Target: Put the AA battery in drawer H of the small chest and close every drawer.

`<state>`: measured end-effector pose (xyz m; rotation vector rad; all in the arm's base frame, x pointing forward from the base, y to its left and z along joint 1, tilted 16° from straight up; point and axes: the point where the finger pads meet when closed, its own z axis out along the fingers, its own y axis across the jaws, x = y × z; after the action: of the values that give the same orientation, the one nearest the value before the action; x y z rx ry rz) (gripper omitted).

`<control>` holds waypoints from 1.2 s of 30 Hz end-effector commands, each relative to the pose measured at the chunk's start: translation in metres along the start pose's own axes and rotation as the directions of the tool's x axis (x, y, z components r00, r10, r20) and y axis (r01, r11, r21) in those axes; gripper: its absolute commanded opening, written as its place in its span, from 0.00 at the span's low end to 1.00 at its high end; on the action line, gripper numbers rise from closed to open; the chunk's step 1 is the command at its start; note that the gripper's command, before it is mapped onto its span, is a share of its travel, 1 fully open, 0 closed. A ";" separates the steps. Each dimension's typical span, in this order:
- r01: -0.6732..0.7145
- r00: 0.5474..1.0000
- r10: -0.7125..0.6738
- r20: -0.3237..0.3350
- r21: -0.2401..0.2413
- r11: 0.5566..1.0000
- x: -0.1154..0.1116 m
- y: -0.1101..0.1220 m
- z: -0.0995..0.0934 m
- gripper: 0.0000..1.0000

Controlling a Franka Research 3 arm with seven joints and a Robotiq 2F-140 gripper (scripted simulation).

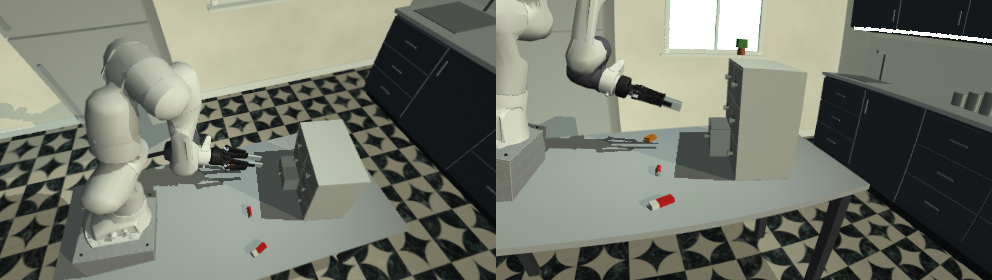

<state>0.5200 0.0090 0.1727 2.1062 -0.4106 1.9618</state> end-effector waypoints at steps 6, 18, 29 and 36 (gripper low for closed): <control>-0.018 0.991 0.018 0.129 -0.001 1.000 -0.011 0.001 -0.013 0.20; -0.017 0.975 0.017 0.220 -0.003 1.000 -0.009 0.001 -0.022 0.20; -0.018 0.903 0.018 0.429 -0.003 1.000 0.002 0.002 -0.047 0.20; -0.016 0.879 0.017 0.477 -0.006 1.000 0.004 0.004 -0.052 0.20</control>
<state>0.4832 0.0147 0.1958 2.5037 -0.5783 1.5634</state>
